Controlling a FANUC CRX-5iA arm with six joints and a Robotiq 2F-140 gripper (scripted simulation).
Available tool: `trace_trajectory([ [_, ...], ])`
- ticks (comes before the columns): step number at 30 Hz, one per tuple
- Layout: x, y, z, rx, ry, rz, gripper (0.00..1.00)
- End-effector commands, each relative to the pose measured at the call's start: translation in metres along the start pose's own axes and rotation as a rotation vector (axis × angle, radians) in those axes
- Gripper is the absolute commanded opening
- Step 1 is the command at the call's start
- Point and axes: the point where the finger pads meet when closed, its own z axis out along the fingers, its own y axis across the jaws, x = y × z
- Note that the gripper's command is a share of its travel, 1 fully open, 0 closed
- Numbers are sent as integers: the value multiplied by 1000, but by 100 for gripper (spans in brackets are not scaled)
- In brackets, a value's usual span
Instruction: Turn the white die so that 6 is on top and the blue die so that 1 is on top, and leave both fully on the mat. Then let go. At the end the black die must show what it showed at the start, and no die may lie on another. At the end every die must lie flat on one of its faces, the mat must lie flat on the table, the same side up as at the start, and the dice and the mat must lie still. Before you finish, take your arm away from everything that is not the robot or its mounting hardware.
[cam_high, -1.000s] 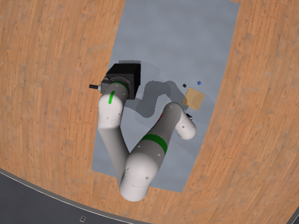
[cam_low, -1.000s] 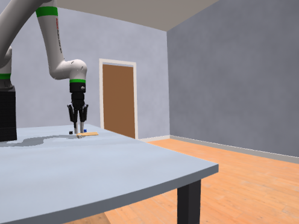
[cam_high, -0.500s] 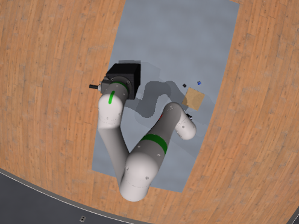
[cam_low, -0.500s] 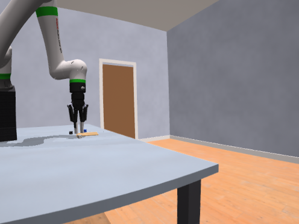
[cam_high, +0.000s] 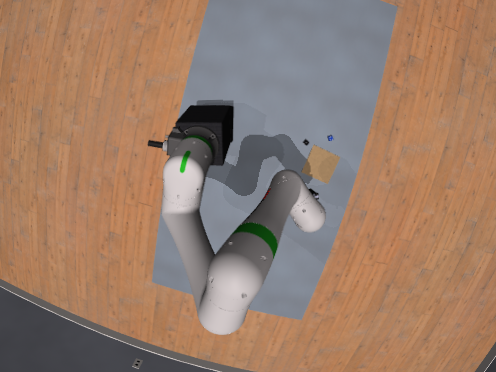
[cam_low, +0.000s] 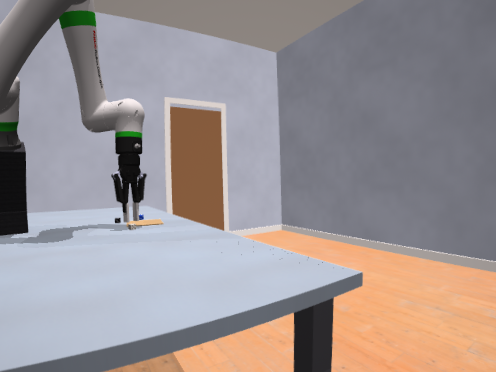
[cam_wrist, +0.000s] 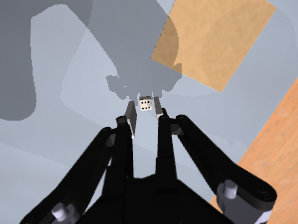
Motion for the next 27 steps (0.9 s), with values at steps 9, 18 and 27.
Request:
trace_trajectory([
  [9, 0, 0, 2, 0, 0, 0, 21],
  [18, 0, 0, 14, 0, 0, 0, 21],
  [27, 0, 0, 23, 0, 0, 0, 21],
])
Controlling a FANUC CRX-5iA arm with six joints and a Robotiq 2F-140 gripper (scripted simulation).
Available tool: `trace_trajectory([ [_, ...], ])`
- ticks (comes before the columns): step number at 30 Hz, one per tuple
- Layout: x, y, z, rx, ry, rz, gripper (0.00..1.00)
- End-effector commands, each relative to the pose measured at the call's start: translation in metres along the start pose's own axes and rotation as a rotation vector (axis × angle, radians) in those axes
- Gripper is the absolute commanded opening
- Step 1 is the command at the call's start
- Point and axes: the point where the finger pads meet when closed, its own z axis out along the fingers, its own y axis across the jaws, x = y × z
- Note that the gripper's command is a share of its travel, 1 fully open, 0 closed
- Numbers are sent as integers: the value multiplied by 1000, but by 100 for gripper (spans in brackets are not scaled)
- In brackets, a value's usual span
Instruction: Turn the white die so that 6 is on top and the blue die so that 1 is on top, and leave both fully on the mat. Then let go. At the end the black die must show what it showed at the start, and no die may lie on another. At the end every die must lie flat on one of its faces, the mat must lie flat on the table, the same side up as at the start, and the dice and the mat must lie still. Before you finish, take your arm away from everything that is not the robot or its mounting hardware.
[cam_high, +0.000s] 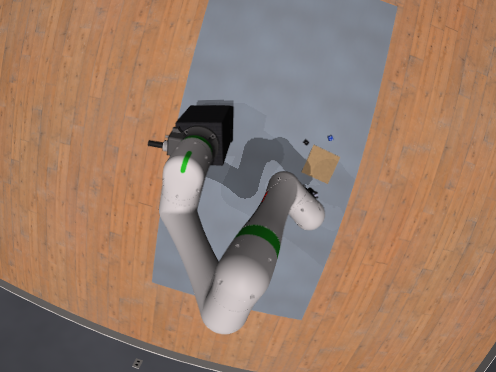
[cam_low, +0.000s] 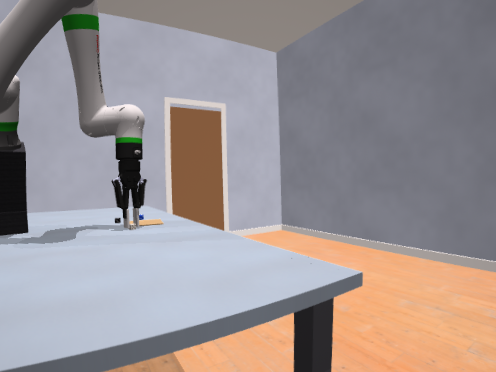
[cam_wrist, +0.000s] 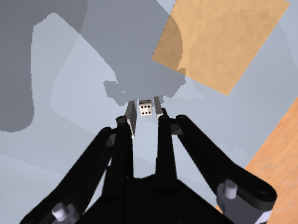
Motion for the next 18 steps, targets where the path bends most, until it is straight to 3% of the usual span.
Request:
trace_trajectory([
  [1, 0, 0, 4, -2, -2, 0, 21],
  [18, 0, 0, 6, -2, -2, 0, 21],
])
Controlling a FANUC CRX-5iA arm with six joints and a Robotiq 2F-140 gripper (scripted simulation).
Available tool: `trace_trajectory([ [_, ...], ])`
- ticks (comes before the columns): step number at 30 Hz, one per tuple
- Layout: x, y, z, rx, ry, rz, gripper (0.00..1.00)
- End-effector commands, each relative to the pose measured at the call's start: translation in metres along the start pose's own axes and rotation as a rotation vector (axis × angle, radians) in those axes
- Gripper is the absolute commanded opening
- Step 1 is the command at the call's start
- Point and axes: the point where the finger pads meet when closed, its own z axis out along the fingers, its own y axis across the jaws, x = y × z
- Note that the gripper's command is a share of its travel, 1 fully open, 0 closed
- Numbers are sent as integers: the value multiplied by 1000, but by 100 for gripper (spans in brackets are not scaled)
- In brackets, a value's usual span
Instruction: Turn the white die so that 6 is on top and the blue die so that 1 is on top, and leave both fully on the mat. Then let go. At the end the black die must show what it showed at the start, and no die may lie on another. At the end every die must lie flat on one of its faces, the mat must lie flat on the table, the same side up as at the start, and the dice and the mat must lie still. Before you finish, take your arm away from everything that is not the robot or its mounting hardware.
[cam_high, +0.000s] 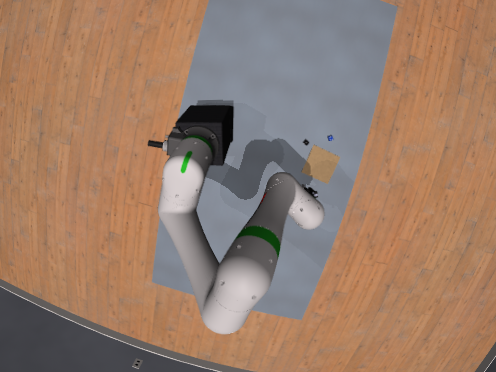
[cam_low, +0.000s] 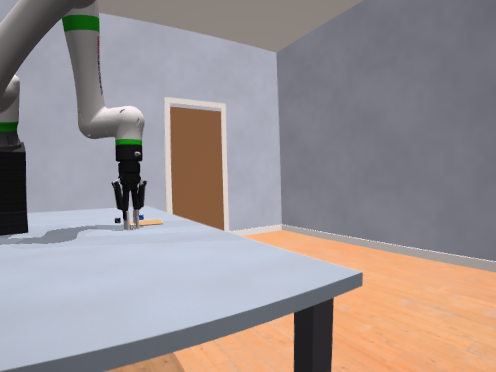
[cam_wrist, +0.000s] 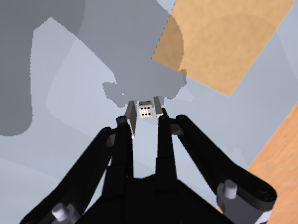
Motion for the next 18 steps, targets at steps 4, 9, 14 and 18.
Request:
trace_trajectory([
  [4, 0, 0, 0, 0, 0, 0, 21],
  [9, 0, 0, 0, 0, 0, 0, 21],
  [14, 0, 0, 0, 0, 0, 0, 21],
  [18, 0, 0, 0, 0, 0, 0, 21],
])
